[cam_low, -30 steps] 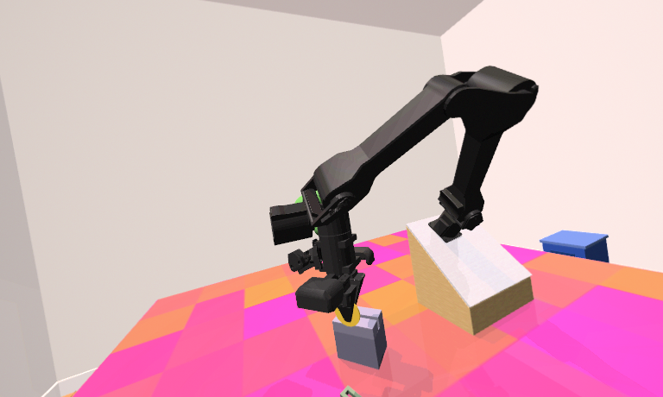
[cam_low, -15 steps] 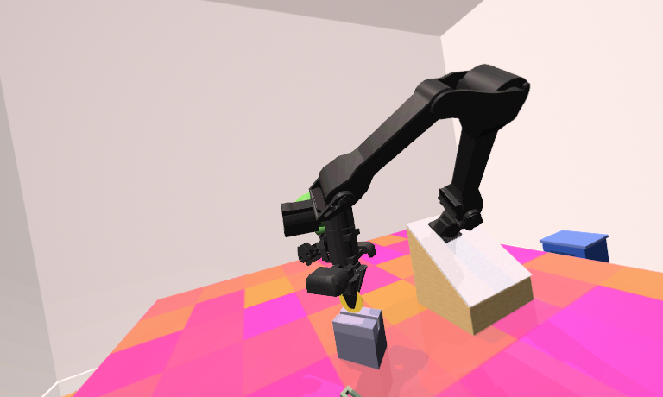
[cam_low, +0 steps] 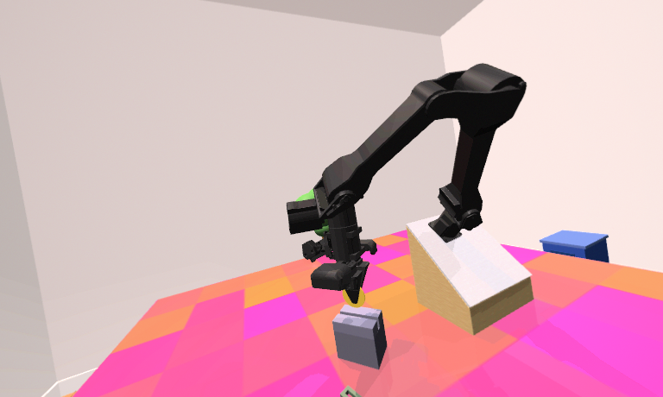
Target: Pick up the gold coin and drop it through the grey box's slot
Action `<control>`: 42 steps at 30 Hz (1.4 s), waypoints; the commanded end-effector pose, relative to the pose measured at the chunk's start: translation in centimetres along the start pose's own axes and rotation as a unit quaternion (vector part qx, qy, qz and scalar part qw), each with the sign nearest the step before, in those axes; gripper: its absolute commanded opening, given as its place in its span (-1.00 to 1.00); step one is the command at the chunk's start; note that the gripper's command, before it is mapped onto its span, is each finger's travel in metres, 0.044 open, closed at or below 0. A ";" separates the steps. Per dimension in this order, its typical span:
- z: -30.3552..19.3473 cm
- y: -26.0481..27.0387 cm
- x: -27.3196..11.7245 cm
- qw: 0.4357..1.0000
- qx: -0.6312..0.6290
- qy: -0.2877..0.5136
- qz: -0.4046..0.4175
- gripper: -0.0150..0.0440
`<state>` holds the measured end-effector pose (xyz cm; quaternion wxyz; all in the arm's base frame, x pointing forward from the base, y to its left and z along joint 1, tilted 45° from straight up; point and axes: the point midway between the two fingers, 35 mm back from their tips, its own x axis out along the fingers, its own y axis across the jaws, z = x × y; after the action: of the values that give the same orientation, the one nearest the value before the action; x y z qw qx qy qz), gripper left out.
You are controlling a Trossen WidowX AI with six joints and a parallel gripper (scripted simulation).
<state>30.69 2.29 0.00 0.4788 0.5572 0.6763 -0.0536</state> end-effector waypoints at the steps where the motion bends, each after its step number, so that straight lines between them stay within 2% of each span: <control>1: 0.0 0.1 0.0 1.000 0.001 0.000 0.000 -0.49; 42: 0.1 -0.4 1.0 1.000 0.001 0.001 0.000 -0.49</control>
<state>30.47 2.59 -0.88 0.4789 0.5563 0.6770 -0.0535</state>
